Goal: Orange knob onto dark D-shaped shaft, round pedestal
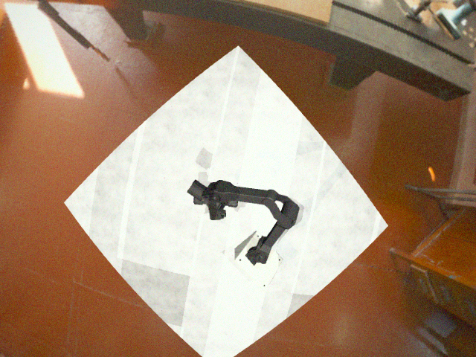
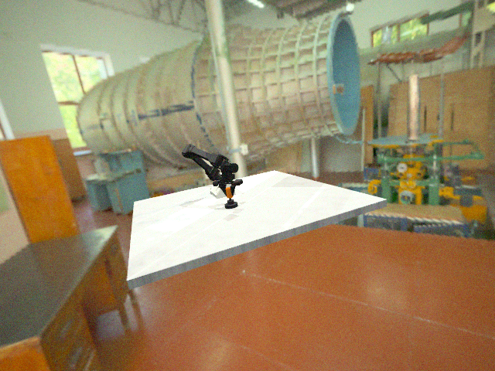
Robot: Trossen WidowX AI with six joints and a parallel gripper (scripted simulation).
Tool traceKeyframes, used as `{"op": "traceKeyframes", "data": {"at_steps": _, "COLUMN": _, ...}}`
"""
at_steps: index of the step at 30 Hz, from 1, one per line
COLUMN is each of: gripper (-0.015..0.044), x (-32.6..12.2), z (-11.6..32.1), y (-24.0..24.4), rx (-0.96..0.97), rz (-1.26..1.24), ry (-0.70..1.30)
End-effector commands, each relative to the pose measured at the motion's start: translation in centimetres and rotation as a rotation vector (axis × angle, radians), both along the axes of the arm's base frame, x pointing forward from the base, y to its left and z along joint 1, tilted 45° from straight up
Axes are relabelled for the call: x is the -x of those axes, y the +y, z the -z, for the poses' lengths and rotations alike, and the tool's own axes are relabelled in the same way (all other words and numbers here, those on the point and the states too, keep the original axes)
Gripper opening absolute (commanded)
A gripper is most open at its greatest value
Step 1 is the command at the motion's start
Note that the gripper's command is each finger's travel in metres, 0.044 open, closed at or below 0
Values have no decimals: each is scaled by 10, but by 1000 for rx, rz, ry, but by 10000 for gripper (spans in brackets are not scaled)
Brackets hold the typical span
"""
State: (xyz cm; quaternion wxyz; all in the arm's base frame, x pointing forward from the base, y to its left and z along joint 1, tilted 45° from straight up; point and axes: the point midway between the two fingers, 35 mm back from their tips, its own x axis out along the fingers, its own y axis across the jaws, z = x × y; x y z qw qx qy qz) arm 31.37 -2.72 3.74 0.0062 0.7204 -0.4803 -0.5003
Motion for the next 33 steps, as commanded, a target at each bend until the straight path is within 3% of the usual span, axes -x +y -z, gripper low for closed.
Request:
{"op": "traceKeyframes", "data": {"at_steps": 1, "gripper": 0, "x": 0, "z": 1, "y": 0, "rx": 2, "rz": -28, "ry": 23}}
{"op": "traceKeyframes", "data": {"at_steps": 33, "gripper": 0, "x": 0, "z": -2, "y": 1, "rx": 2, "rz": -34, "ry": 29}}
